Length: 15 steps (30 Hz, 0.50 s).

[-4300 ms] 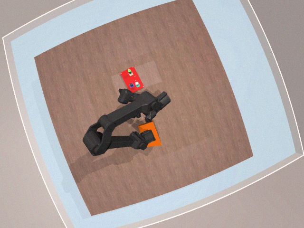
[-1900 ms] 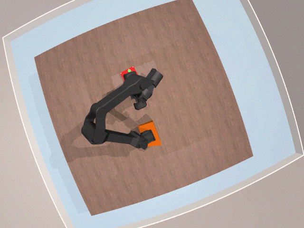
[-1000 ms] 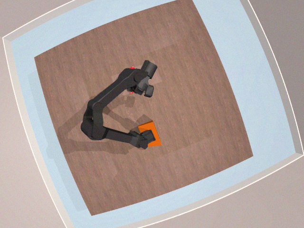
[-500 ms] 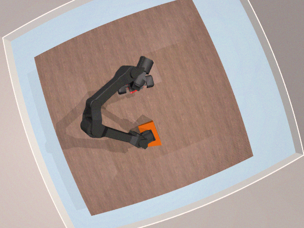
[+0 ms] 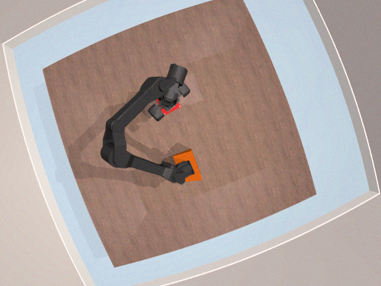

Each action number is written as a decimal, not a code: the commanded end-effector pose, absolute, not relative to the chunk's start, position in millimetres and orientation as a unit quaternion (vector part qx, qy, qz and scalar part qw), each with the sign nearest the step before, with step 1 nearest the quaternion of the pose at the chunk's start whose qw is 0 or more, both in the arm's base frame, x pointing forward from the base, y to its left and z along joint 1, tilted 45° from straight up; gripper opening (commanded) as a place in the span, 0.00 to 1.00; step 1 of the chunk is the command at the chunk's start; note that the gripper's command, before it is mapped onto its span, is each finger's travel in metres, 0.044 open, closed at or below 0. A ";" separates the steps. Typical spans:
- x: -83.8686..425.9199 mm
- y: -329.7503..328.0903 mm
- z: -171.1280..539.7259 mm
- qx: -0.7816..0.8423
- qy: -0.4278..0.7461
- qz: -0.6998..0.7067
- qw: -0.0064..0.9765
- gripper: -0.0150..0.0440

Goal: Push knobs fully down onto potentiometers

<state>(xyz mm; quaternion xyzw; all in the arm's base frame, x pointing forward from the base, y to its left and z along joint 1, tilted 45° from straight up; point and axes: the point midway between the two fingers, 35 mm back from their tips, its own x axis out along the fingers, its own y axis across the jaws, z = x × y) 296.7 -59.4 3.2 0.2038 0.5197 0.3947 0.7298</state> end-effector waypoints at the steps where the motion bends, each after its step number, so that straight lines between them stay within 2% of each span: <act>1: 300.7 -60.0 0.7 0.146 0.504 0.424 0.738 0.25; 15: 312.8 -61.9 -6.1 -0.057 0.425 0.525 0.736 0.25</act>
